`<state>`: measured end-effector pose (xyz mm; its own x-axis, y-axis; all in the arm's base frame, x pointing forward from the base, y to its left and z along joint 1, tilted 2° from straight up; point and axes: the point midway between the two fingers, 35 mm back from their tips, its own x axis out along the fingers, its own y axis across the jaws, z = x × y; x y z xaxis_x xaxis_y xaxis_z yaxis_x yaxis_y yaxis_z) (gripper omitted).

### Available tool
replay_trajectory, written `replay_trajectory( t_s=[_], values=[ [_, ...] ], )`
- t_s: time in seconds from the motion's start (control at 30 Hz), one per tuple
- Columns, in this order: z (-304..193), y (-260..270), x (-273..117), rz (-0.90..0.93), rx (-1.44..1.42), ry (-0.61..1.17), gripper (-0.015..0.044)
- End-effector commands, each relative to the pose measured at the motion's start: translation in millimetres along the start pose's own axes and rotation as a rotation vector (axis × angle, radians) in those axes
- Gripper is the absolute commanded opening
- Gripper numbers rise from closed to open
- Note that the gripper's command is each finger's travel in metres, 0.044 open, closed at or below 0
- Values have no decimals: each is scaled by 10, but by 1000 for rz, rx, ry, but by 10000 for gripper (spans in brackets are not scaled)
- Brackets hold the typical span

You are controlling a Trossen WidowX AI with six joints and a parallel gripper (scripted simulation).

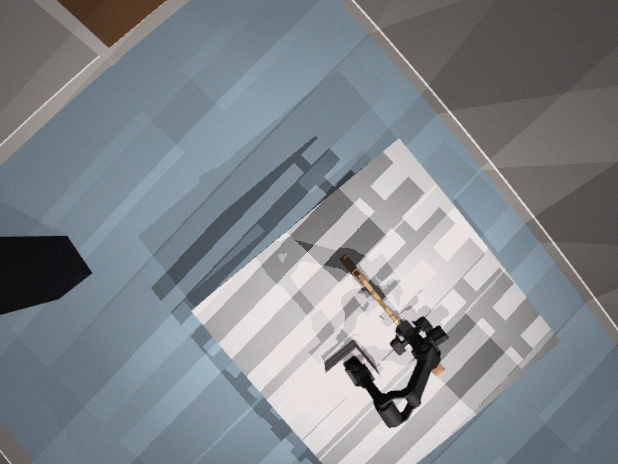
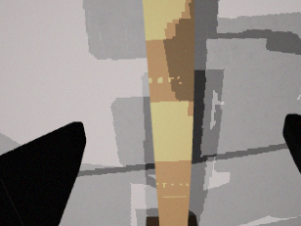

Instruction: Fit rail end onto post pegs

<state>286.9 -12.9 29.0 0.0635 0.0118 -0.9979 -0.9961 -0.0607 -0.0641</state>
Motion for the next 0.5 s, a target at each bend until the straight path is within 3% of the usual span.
replay_trajectory(
  t_s=[0.0, 0.47],
  values=[
    [12, 29, 85, 11, -3, -6, 440],
    [17, 35, 309, 12, -3, -7, 440]
  ],
)
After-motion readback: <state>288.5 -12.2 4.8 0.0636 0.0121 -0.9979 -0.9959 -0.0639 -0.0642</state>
